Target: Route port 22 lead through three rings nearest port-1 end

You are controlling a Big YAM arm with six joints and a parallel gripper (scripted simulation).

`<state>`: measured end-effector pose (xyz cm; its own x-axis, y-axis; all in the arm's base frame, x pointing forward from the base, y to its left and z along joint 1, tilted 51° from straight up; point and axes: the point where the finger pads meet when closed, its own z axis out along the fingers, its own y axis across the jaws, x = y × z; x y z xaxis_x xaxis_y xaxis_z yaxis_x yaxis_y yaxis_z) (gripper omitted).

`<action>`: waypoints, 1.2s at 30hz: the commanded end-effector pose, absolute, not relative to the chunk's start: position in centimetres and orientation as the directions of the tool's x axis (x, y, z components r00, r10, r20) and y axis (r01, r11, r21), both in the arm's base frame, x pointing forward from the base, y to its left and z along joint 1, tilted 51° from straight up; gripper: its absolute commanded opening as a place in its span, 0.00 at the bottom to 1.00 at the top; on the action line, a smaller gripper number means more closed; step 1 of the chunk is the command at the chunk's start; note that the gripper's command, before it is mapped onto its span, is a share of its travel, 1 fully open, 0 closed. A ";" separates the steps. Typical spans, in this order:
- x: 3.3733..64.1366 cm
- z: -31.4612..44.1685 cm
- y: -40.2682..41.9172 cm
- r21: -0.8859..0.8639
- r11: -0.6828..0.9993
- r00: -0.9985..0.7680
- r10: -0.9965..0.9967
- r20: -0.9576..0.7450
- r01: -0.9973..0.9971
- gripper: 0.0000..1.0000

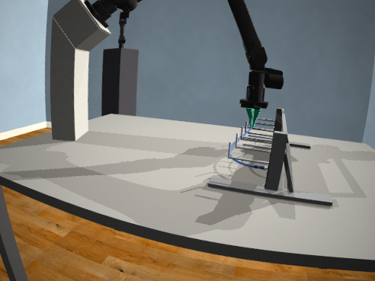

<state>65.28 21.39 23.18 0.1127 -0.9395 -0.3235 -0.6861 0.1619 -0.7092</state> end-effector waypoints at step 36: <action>68.5 26.8 20.9 -0.722 0.159 0.123 -0.939 -0.322 -0.674 0.00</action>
<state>67.62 20.91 25.59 0.1103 -0.9396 -0.3241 -0.6838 0.1649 -0.7108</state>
